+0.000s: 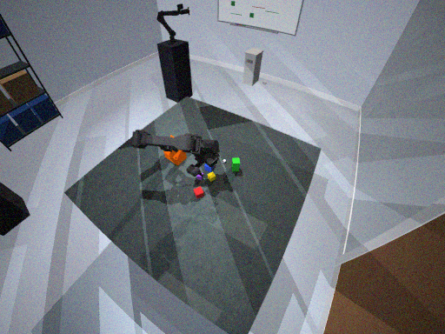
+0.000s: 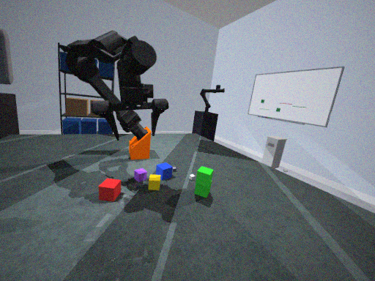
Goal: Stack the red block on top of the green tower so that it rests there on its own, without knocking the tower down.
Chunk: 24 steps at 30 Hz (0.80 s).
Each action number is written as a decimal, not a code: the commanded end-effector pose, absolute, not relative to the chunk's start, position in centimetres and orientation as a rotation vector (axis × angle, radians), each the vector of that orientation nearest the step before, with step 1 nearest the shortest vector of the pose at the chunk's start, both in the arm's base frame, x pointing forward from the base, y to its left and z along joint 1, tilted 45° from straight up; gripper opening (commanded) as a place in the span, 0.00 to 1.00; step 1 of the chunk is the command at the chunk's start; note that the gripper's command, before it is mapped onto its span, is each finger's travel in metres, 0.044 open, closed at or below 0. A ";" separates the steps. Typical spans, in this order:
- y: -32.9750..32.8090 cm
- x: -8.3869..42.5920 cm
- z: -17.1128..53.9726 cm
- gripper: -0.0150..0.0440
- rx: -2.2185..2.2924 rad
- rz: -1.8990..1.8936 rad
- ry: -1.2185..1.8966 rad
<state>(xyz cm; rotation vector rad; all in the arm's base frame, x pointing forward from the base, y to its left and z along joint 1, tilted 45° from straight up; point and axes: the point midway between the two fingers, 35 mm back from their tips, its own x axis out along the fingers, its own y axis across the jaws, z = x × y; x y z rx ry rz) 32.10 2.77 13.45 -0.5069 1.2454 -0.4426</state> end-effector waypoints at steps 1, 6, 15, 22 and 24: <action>-0.9 31.7 13.1 1.00 -0.405 -0.626 1.265; -5.3 30.7 12.9 1.00 -0.278 -0.849 1.268; -6.1 30.3 12.6 1.00 -0.243 -0.913 1.265; -8.7 30.6 10.2 1.00 -0.242 -0.912 1.265; -10.1 30.5 9.1 1.00 -0.243 -0.914 1.264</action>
